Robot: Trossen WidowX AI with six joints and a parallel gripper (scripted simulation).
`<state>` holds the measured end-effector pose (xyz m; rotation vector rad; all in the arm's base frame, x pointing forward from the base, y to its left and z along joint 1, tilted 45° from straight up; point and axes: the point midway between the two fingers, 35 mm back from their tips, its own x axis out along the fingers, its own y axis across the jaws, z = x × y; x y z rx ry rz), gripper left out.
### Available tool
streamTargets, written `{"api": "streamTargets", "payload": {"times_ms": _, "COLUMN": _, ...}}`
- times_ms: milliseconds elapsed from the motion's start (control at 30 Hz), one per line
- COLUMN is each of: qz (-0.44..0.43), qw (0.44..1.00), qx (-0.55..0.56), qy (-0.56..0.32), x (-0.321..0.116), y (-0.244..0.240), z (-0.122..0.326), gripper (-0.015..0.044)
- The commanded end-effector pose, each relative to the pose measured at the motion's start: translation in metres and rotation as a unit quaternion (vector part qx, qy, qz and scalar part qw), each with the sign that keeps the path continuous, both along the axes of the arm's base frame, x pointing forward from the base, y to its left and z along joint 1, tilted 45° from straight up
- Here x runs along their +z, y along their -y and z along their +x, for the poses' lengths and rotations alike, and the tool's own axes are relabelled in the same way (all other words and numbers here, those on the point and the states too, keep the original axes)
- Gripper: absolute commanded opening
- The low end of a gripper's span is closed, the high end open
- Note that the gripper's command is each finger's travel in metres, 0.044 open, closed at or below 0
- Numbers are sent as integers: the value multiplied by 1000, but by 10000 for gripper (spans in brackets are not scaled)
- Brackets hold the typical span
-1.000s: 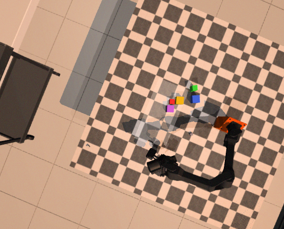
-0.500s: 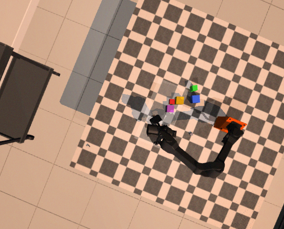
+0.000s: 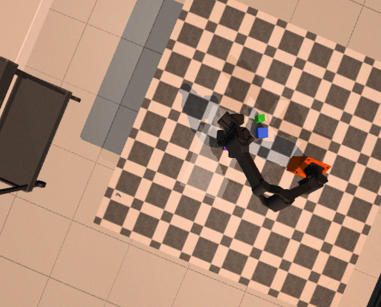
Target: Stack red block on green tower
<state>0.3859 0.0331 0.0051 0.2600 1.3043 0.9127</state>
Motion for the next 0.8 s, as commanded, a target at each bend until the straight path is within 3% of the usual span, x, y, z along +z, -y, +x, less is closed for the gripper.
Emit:
{"api": "streamTargets", "payload": {"times_ms": 0, "qz": 1, "qw": 1000, "qx": -12, "qy": -23, "x": -9, "y": 7, "z": -2, "gripper": 440}}
{"api": "streamTargets", "payload": {"times_ms": 767, "qz": 2, "qw": 1000, "qx": -12, "qy": -23, "x": -47, "y": -32, "z": -1, "gripper": 440}}
